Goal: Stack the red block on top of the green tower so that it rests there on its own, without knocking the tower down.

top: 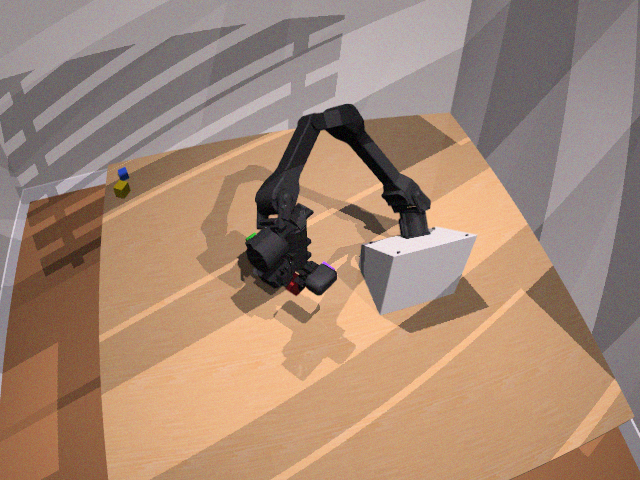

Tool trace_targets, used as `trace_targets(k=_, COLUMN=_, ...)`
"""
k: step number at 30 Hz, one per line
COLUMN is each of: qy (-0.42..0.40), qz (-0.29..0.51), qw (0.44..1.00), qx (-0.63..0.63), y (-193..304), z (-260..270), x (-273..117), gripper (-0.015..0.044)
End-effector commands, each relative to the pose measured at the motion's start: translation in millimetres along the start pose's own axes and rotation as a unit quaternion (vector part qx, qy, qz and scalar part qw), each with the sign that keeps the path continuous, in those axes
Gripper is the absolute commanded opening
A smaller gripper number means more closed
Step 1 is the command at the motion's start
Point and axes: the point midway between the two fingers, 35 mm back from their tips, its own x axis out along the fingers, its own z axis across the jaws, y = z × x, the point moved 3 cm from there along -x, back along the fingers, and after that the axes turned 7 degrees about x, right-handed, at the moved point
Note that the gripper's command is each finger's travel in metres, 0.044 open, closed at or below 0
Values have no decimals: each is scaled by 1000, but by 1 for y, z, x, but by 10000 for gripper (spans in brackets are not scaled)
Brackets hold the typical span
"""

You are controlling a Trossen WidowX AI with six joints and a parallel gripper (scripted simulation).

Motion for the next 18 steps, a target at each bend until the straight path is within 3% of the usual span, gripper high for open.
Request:
trace_targets(k=1, qy=-3, qz=-6, qw=1000, qx=0, y=-1, z=-30, x=-4, gripper=0)
trace_targets(k=18, qy=15, qz=-3, qw=1000, qx=5, y=31, z=-173, x=-7, gripper=0)
